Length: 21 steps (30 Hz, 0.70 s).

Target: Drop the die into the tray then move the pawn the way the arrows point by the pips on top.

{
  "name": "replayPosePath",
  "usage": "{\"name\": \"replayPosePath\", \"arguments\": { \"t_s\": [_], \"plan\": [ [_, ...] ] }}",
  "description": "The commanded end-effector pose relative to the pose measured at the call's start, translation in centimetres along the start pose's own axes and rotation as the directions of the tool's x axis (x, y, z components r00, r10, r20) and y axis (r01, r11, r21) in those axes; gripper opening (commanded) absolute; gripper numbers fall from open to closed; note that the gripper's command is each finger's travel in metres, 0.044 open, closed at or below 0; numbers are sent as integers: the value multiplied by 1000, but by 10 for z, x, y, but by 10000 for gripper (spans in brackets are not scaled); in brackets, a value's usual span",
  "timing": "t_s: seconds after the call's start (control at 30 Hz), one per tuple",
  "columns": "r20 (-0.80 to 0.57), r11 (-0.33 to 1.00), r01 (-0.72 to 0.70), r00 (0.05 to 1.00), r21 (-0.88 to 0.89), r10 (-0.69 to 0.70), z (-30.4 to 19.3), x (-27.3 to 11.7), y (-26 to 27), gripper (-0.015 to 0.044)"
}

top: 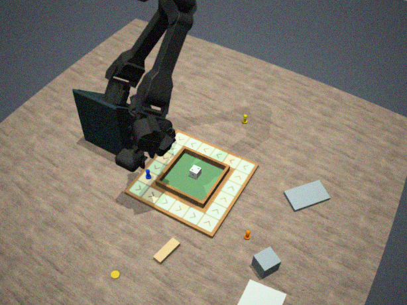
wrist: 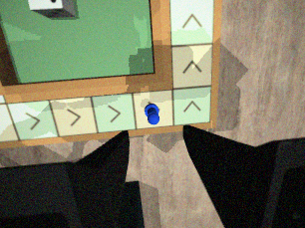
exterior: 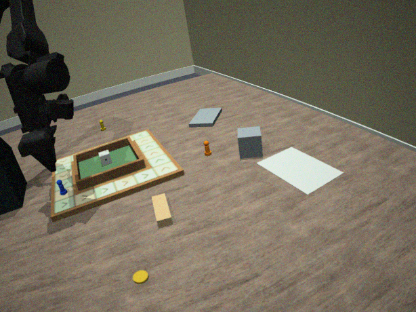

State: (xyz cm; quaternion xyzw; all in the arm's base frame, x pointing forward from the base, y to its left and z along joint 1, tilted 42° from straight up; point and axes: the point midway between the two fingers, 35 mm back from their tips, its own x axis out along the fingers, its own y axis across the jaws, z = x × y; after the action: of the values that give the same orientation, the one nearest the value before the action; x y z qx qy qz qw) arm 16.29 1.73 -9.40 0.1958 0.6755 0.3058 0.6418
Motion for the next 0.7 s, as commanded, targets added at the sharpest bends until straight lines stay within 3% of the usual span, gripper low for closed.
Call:
{"name": "replayPosePath", "arguments": {
  "t_s": [0.0, 0.67],
  "plan": [
    [-5, 1000, 0, 1000, -12, 0, -3, 11, 0, 200],
    [-5, 1000, 0, 1000, -12, 0, -2, 39, 0, 200]
  ]
}}
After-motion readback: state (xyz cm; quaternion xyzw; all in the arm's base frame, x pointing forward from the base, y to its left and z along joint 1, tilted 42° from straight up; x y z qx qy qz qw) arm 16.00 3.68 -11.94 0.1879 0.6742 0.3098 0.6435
